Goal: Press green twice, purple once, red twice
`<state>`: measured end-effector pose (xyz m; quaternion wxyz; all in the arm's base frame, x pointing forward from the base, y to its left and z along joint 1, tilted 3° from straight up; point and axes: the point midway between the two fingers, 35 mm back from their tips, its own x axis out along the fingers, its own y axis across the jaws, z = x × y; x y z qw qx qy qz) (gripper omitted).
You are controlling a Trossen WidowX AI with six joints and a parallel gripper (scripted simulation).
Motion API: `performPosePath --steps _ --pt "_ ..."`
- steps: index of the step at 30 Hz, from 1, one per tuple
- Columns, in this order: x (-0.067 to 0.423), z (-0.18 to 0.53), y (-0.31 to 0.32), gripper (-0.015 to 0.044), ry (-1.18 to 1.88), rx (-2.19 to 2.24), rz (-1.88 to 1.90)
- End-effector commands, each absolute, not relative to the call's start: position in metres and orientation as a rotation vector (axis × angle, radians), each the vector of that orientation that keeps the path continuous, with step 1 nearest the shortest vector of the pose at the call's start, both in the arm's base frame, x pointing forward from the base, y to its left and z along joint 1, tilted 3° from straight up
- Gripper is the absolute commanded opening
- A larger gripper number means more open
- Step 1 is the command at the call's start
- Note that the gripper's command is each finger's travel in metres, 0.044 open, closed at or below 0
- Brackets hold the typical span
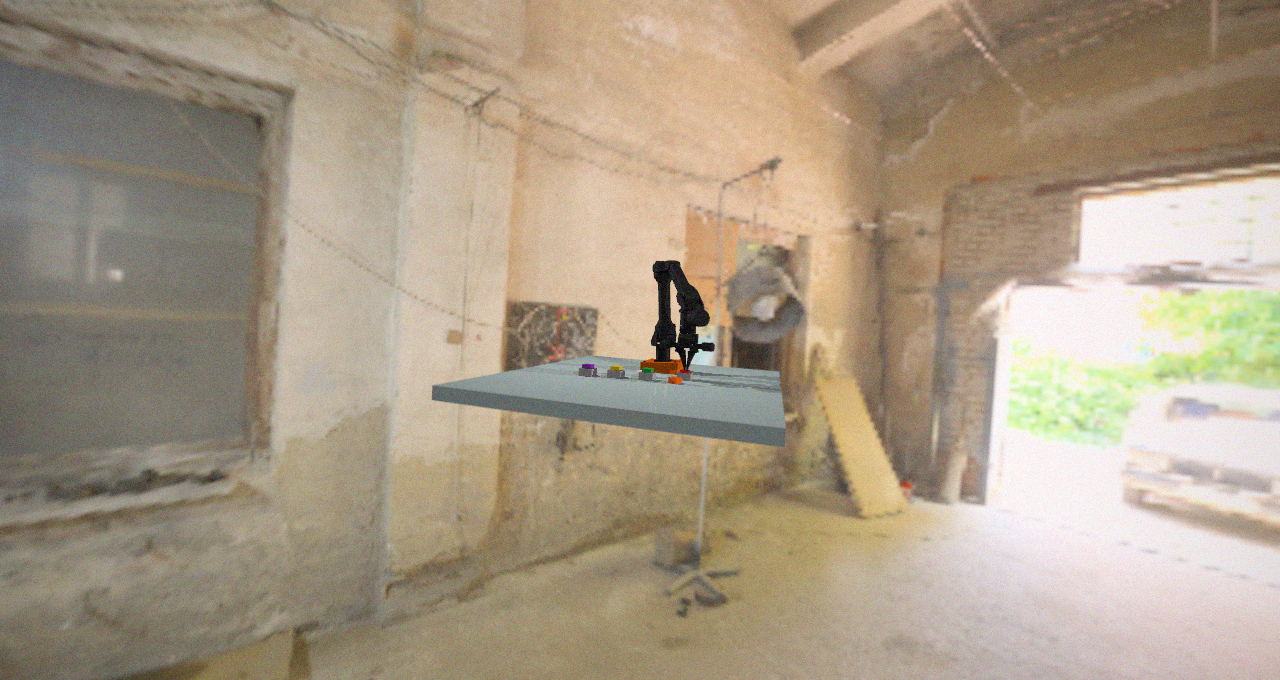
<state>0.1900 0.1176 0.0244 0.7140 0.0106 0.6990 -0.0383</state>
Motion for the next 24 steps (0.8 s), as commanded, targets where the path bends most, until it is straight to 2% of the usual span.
performPosePath --steps 1,7,24 --pt "0.189 0.023 0.116 0.0020 1.551 0.013 -0.089" --pt "0.188 0.056 0.117 0.0020 1.551 0.013 -0.089" --pt "0.189 0.037 0.117 0.0020 1.551 0.013 -0.089"
